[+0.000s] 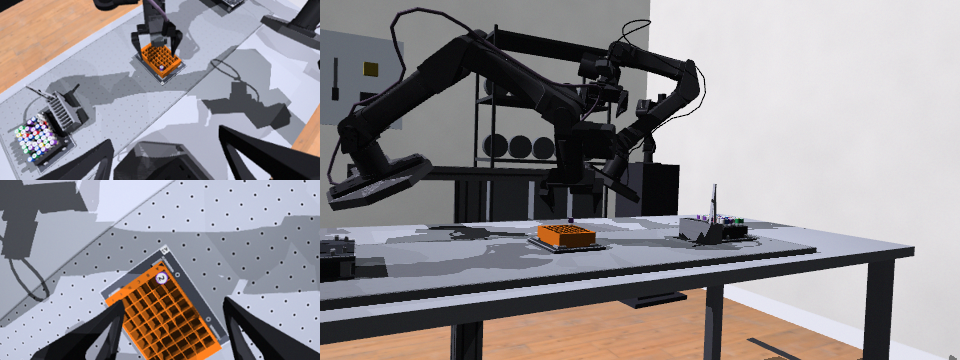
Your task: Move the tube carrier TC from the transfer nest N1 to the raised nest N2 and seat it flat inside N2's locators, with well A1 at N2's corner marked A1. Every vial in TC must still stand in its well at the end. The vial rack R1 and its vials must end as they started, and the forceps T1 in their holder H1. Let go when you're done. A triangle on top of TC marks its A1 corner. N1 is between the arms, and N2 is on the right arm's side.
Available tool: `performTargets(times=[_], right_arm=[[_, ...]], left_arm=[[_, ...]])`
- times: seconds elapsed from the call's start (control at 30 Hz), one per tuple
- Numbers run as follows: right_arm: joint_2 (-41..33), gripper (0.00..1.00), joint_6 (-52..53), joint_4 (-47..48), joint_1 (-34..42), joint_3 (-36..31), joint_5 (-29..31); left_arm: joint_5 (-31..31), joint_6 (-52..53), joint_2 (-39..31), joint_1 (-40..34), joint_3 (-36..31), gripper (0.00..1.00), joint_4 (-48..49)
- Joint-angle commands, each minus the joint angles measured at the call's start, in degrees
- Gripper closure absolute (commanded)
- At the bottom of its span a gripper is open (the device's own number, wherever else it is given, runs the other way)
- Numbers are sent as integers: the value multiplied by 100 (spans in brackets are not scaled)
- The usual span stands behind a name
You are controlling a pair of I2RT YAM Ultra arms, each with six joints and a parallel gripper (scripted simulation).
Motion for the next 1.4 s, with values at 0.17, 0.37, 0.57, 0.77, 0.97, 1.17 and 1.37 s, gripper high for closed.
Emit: performTargets(times=[0.17, 0.37, 0.57, 0.77, 0.97, 1.17, 1.37], right_arm=[[-236, 0, 2402, -41, 195, 36, 393], [-262, 0, 3898, -28, 259, 2, 675], [-270, 0, 4961, -32, 313, -29, 901], [-294, 0, 6593, -18, 382, -115, 1203], [-309, 0, 8087, -9, 451, -151, 1488], [-324, 0, 9171, 9, 501, -186, 1701], [-351, 0, 10790, 91, 575, -263, 1991]], left_arm=[[-117, -23, -56, -30, 38, 0, -87], [-117, -23, -56, -30, 38, 0, -87], [-117, -23, -56, -30, 38, 0, -87], [-117, -23, -56, -30, 38, 0, -87], [-117, -23, -56, -30, 38, 0, -87], [-117, -23, -56, -30, 38, 0, -87], [-117, -23, -56, -30, 38, 0, -87]])
